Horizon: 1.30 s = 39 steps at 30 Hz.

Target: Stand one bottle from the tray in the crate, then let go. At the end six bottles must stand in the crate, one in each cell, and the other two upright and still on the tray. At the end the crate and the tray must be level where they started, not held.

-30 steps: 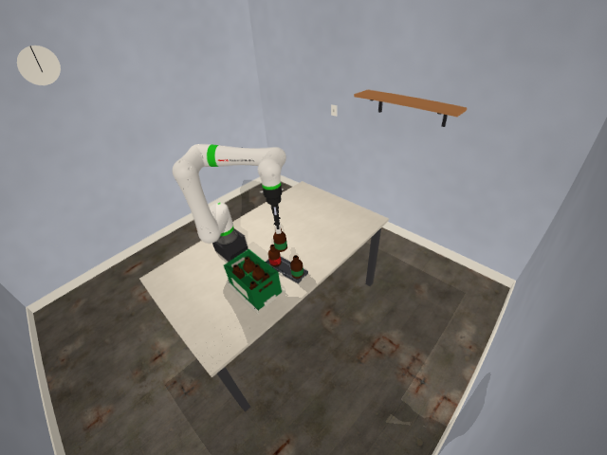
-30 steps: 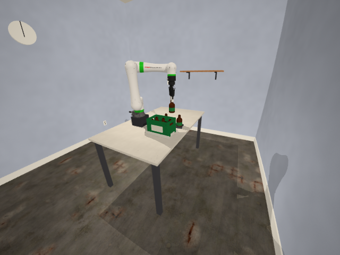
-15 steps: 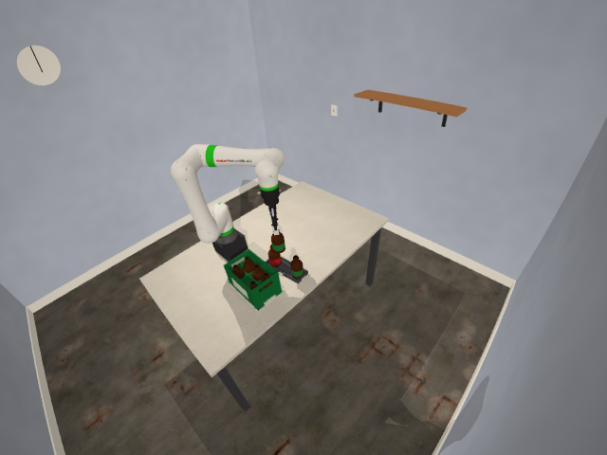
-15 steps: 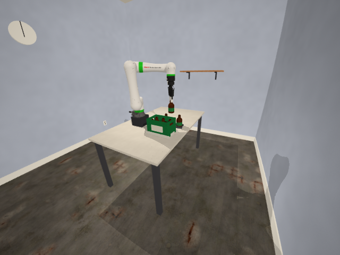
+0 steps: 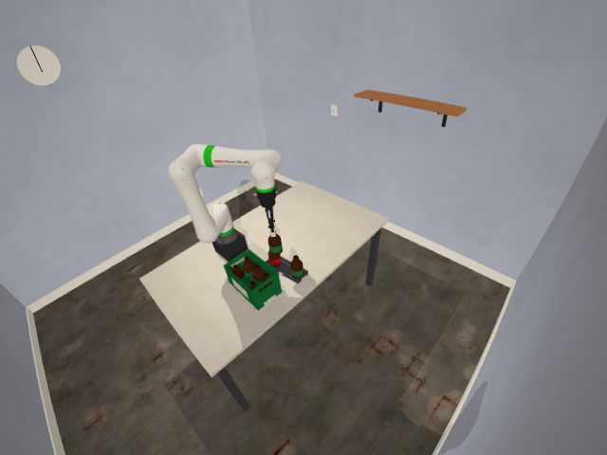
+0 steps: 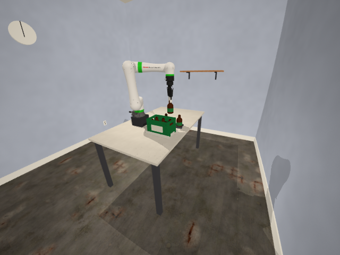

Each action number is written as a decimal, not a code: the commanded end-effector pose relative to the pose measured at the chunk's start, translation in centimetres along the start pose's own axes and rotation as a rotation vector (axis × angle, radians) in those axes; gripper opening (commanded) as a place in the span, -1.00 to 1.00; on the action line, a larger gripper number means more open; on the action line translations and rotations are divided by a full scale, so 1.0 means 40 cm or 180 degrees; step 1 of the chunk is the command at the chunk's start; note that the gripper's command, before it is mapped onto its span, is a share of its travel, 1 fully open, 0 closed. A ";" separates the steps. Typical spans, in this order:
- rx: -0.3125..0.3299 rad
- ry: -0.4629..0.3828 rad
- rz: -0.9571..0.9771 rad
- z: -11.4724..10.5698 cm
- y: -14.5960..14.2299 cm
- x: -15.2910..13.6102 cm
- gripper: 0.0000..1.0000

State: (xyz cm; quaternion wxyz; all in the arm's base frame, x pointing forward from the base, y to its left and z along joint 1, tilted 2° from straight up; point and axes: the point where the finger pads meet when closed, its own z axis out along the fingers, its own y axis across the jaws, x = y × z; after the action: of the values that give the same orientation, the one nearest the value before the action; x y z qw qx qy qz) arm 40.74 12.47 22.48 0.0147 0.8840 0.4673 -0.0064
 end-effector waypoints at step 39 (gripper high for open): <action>-0.0001 0.0001 -0.0001 0.000 0.114 -0.172 -1.00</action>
State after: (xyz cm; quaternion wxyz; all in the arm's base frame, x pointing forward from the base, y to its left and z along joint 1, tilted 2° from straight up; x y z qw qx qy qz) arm 40.62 4.67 22.73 0.0148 0.8840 0.4672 -0.0064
